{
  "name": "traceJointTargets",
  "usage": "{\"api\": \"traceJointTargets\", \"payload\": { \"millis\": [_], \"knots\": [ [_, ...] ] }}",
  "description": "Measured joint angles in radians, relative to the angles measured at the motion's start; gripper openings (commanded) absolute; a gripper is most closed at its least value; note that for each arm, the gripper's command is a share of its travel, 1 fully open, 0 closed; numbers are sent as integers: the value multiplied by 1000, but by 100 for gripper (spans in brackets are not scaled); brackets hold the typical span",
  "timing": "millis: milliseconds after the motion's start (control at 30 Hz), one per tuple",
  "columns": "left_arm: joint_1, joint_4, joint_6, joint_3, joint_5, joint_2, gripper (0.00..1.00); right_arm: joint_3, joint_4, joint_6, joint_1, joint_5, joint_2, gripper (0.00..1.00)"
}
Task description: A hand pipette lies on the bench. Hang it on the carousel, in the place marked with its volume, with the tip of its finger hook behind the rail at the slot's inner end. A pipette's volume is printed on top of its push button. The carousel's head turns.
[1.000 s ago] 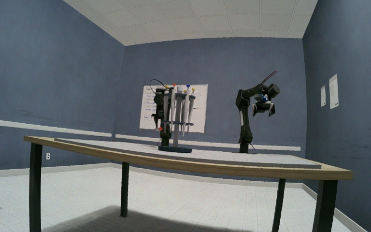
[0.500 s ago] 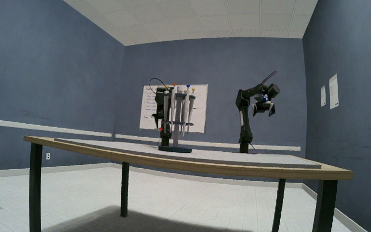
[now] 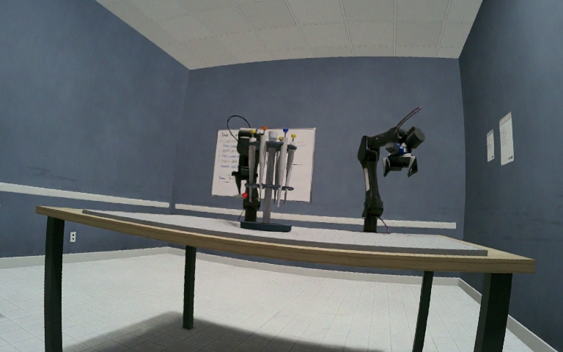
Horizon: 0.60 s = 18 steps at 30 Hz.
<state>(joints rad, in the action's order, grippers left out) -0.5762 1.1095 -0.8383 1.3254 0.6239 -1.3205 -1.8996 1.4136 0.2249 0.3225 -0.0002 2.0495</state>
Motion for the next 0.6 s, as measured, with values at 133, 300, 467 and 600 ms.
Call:
{"api": "traceJointTargets", "payload": {
  "millis": [133, 300, 467, 600],
  "knots": [
    [0, 0, 0, 0, 0, 0, 100, -6, -26, -3, 1, -8, 5, 12],
    [0, 0, 0, 0, 0, 0, 100, 83, -92, 0, -8, -26, -83, 12],
    [0, 0, 0, 0, 0, 0, 100, 140, -169, 1, -12, -47, -154, 12],
    [0, 0, 0, 0, 0, 0, 100, 167, -233, 1, -13, -58, -165, 12]
  ]
}}
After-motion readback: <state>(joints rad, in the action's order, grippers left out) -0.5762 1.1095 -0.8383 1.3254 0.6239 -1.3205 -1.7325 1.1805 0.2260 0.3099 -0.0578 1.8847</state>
